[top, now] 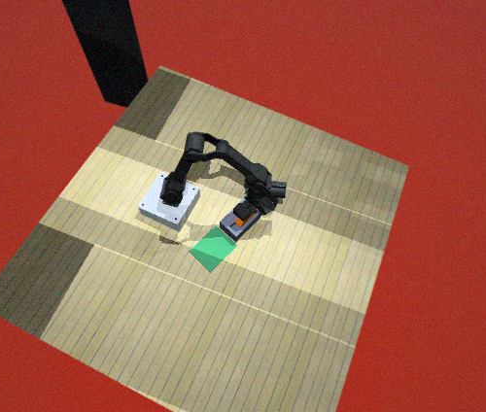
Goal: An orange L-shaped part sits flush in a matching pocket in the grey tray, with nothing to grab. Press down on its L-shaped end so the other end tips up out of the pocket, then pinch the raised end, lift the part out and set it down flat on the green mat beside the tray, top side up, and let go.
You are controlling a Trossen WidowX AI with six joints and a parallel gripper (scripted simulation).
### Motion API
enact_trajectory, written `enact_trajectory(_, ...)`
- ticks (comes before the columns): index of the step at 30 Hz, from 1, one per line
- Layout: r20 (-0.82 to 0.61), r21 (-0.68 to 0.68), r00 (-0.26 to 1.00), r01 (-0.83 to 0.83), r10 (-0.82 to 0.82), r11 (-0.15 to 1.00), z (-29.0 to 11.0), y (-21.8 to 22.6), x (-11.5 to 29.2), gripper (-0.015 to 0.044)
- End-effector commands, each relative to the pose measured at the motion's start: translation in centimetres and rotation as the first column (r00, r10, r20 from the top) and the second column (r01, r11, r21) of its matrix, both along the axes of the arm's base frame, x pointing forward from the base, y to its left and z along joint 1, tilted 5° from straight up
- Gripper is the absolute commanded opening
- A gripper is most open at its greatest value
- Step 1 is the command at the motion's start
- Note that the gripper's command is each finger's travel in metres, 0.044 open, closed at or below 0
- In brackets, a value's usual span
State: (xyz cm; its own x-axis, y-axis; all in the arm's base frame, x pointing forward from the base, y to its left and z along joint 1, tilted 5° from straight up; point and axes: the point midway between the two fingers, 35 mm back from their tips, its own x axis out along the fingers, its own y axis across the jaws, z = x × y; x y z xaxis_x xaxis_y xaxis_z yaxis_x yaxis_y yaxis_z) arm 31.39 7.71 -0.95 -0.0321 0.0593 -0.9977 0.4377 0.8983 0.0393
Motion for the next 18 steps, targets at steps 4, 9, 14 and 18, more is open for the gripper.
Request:
enact_trajectory(4,-0.002,-0.005,1.000,0.006,-0.006,1.000,-0.64,-0.06,-0.13,0.0180)
enact_trajectory(9,-0.002,-0.005,1.000,0.006,-0.006,1.000,-0.64,-0.06,-0.13,0.0180)
enact_trajectory(14,-0.002,-0.005,1.000,0.006,-0.006,1.000,-0.64,-0.06,-0.13,0.0180)
enact_trajectory(18,0.001,0.000,1.000,0.000,0.000,1.000,-0.46,0.03,-0.06,0.0180)
